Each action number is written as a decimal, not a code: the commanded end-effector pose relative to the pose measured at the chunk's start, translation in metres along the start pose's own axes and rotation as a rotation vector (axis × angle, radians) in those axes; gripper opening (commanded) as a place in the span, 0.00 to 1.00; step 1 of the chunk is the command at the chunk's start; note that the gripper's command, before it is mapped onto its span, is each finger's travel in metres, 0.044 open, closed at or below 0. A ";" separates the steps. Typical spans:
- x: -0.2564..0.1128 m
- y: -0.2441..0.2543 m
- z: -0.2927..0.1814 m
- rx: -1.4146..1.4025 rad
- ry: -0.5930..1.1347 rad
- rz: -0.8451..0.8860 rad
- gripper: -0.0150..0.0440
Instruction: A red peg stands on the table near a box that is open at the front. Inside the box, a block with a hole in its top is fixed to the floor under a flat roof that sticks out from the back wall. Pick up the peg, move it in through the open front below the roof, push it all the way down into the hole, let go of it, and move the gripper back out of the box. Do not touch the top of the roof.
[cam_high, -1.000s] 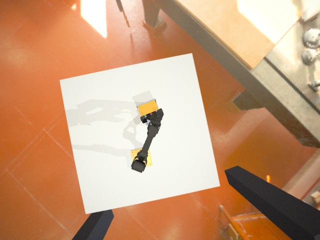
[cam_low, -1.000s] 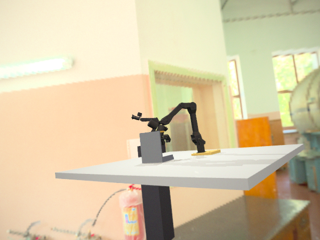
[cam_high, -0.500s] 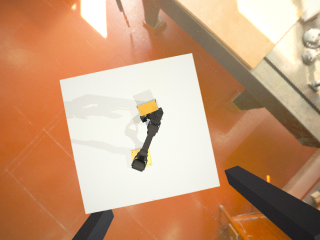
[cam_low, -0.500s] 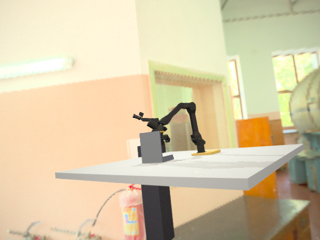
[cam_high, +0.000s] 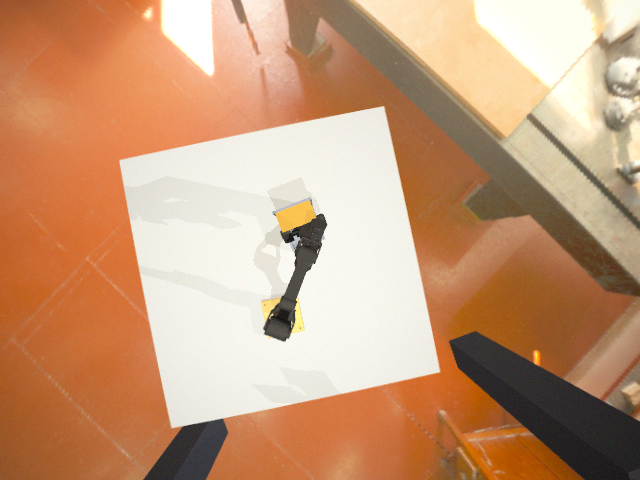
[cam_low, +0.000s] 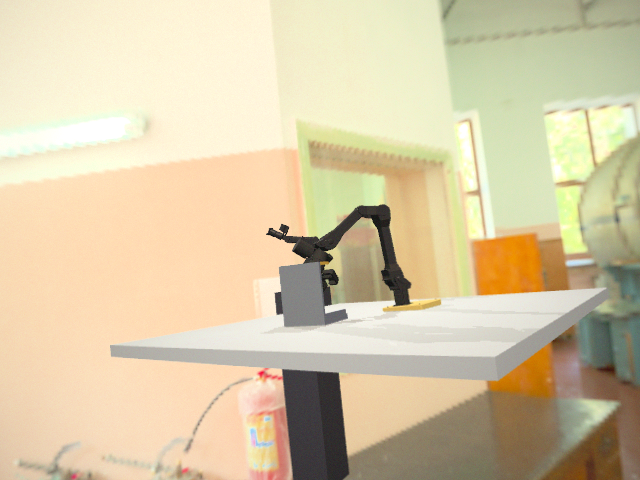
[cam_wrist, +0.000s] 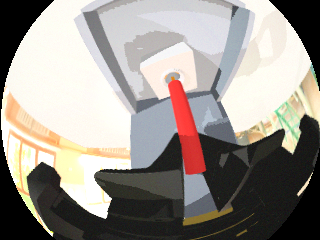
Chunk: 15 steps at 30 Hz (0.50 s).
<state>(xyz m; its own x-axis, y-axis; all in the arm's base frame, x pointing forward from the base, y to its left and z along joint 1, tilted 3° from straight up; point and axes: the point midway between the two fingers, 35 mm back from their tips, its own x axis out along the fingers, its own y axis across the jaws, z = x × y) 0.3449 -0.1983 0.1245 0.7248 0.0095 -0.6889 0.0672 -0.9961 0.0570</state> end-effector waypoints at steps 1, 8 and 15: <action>0.001 0.002 -0.002 -0.001 0.005 0.006 0.25; 0.005 0.000 0.005 -0.001 0.005 0.006 0.25; 0.012 -0.001 0.013 -0.001 0.005 0.006 0.25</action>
<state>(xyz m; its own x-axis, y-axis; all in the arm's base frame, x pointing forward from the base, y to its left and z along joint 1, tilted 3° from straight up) 0.3449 -0.1984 0.1111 0.7292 0.0055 -0.6843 0.0668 -0.9958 0.0632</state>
